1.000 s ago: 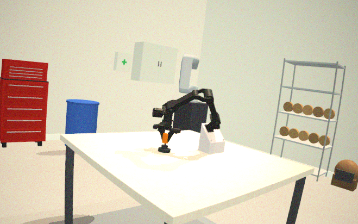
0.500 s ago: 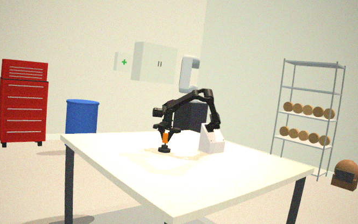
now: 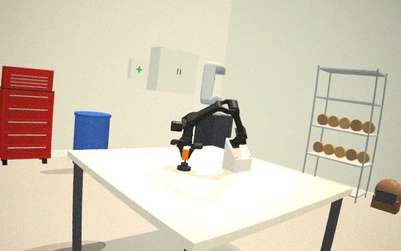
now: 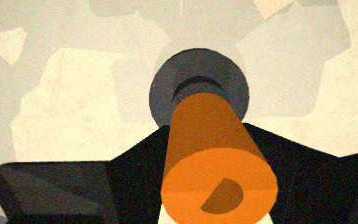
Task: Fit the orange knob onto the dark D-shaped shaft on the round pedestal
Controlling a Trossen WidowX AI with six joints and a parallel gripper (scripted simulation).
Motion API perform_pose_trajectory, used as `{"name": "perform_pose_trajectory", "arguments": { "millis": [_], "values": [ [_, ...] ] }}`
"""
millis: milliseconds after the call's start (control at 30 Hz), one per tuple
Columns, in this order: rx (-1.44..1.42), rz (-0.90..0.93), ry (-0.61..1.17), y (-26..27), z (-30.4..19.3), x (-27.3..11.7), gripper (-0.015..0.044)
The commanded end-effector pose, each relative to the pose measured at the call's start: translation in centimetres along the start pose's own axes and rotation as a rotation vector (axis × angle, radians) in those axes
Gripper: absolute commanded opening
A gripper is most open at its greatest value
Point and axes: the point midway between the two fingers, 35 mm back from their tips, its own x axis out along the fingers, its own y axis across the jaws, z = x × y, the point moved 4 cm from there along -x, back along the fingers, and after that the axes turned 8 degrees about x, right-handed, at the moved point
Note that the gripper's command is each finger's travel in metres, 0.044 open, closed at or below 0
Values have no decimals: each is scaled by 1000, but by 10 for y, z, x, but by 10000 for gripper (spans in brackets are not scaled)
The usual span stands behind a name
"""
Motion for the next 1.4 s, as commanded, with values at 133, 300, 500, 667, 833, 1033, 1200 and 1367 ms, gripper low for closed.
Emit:
{"name": "perform_pose_trajectory", "arguments": {
  "millis": [133, 300, 500, 667, 833, 1033, 1200, 1367],
  "values": [
    [-10, -1, -3, 0, 1, 0, 0],
    [-10, -1, -3, 0, 1, -1, 0],
    [-36, -1, -3, 1, 1, -4, 0],
    [-209, -1, -3, 0, 0, -3, 0],
    [-219, -1, -3, 0, 0, -1, 0],
    [-219, -1, -3, -1, 1, -2, 0],
    [-219, -1, -3, 0, 1, 0, 0],
    [-219, -1, -3, 0, 0, 0, 0]
  ]
}}
